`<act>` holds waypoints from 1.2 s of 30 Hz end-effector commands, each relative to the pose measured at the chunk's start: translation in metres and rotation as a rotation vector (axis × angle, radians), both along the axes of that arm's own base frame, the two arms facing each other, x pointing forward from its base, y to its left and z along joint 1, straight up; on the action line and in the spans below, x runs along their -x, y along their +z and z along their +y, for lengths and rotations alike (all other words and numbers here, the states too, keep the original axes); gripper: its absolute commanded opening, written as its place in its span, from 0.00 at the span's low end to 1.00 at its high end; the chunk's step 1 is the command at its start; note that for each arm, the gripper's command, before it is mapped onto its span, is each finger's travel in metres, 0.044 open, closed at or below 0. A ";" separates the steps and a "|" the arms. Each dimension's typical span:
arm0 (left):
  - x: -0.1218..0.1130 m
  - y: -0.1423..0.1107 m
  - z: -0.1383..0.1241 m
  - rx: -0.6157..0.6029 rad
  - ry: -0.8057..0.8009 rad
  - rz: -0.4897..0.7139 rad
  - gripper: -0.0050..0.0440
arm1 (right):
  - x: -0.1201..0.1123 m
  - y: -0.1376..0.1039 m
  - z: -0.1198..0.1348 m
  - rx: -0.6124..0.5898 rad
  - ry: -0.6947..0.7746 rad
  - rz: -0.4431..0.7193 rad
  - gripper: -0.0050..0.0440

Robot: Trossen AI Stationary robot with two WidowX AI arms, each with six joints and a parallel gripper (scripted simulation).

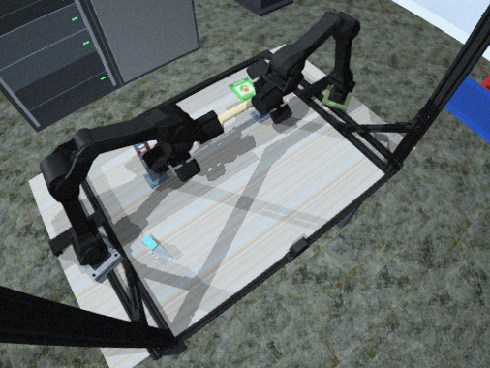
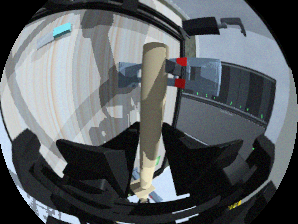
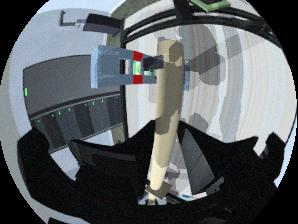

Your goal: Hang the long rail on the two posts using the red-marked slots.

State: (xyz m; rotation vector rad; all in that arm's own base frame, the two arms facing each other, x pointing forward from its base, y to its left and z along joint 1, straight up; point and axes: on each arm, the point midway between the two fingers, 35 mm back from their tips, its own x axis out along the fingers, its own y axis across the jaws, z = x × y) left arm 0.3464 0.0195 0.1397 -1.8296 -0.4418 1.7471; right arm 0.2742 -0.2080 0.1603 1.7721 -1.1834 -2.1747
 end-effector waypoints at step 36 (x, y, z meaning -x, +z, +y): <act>0.001 -0.004 0.005 -0.013 -0.005 0.004 0.10 | -0.001 -0.003 -0.001 0.004 0.011 -0.010 0.10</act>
